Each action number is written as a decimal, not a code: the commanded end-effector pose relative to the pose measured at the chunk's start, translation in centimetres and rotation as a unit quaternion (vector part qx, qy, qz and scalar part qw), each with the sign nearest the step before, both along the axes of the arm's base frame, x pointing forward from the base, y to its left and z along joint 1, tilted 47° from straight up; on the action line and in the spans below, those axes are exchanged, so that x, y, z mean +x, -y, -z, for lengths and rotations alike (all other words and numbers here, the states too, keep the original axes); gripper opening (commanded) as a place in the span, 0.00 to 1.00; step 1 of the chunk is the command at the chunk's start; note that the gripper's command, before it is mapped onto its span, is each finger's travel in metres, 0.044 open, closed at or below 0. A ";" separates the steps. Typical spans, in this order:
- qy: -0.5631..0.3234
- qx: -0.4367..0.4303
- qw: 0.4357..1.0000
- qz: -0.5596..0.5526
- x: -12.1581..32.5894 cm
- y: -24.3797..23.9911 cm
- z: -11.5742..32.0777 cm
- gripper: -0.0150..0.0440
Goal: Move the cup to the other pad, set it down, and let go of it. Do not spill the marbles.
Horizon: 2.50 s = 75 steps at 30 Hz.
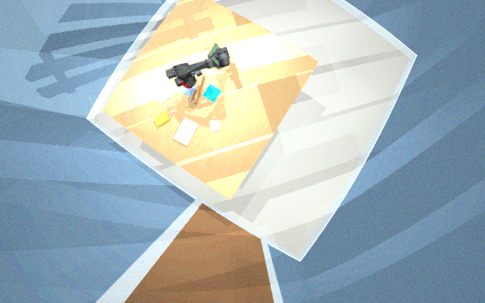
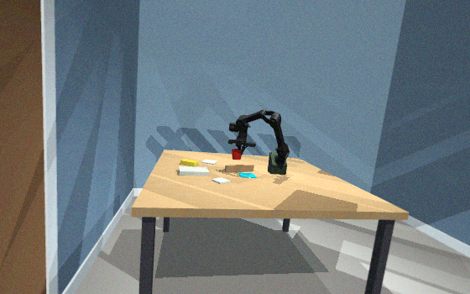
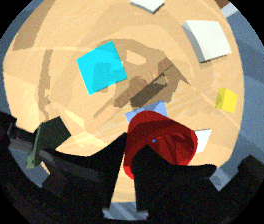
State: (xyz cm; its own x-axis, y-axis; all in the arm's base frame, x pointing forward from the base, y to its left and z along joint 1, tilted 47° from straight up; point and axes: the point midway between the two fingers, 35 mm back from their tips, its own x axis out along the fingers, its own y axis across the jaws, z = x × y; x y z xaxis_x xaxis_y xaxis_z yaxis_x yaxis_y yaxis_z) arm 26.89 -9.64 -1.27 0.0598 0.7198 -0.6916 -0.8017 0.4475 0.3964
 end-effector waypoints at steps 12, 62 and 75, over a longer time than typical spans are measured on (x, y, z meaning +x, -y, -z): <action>-0.002 0.002 1.000 0.002 -0.6 -1.9 -2.1 0.25; -0.003 0.004 1.000 0.002 -2.7 -8.3 -9.0 0.25; -0.003 0.005 1.000 0.002 -3.4 -10.0 -10.7 0.25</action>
